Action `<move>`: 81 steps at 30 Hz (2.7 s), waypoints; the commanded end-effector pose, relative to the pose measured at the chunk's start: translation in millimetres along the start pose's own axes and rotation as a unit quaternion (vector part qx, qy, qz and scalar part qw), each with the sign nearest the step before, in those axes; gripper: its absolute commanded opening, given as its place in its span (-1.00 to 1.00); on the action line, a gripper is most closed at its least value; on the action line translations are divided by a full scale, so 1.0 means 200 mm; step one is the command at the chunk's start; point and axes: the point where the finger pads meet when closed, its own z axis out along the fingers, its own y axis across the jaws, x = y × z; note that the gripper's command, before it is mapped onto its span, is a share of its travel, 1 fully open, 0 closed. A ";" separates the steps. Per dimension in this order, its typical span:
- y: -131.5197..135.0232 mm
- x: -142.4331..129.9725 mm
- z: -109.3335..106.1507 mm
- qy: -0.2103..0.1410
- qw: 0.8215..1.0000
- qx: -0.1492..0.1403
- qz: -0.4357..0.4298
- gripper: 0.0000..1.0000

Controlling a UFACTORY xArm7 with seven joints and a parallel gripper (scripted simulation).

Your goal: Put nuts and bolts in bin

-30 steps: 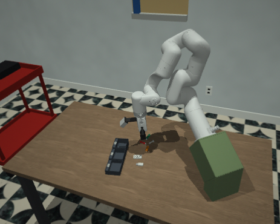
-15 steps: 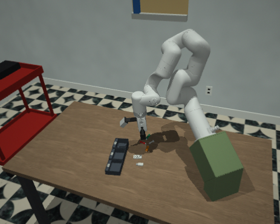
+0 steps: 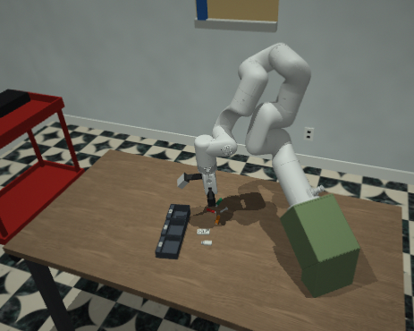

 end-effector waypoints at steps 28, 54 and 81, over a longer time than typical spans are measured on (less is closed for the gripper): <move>0.07 -0.09 0.05 0.003 0.997 0.003 0.078 0.05; 0.07 -0.09 0.05 0.003 0.997 0.003 0.078 0.05; 0.09 -0.12 0.07 0.003 0.997 0.003 0.078 0.05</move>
